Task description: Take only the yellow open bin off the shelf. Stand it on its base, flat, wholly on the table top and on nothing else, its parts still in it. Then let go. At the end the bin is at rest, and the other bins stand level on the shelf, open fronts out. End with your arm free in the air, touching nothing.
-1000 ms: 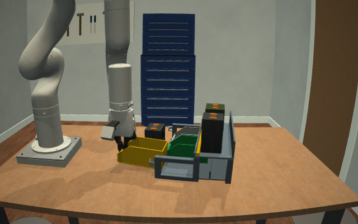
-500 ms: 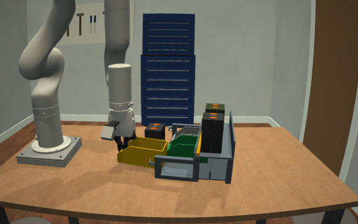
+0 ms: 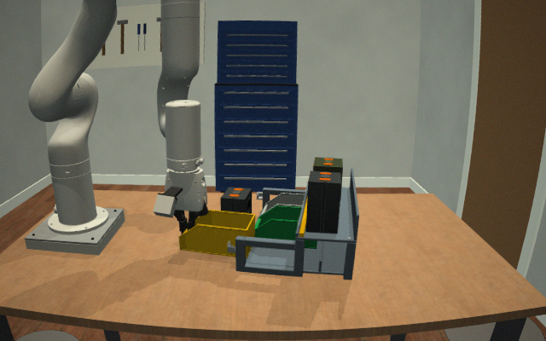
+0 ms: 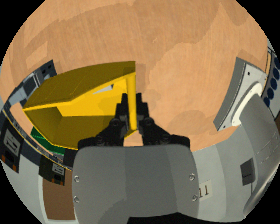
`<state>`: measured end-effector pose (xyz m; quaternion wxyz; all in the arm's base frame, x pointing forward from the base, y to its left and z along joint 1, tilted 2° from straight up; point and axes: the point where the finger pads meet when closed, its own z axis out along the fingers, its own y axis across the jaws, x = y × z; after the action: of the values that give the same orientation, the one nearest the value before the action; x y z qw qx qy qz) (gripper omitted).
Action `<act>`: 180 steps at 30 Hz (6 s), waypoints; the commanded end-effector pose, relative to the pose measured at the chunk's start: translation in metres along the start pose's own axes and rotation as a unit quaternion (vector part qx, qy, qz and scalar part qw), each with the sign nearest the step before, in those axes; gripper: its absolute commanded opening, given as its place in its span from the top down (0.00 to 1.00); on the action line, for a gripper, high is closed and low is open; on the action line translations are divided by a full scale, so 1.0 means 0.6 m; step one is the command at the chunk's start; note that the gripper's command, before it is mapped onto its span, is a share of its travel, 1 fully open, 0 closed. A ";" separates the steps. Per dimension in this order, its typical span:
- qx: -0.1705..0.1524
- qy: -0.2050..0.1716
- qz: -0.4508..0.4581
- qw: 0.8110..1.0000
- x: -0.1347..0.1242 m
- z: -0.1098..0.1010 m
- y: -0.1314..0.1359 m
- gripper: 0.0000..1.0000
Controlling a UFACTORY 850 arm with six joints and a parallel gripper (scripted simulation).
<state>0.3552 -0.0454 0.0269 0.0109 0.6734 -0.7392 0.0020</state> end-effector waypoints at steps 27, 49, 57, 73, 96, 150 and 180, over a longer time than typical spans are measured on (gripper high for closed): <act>0.004 0.004 0.000 1.000 0.000 0.026 -0.001 1.00; 0.004 0.004 0.000 1.000 0.000 0.038 -0.001 1.00; 0.004 0.004 0.000 1.000 0.000 0.040 -0.001 1.00; -0.012 -0.007 0.000 1.000 0.000 0.039 -0.002 0.00; -0.012 -0.007 0.000 1.000 0.000 0.039 -0.002 0.00; 0.004 0.004 0.000 1.000 -0.001 -0.111 -0.001 0.00; 0.004 0.004 0.000 1.000 0.000 -0.086 -0.001 0.00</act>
<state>0.3558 -0.0442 0.0784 0.0111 0.6733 -0.7392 0.0069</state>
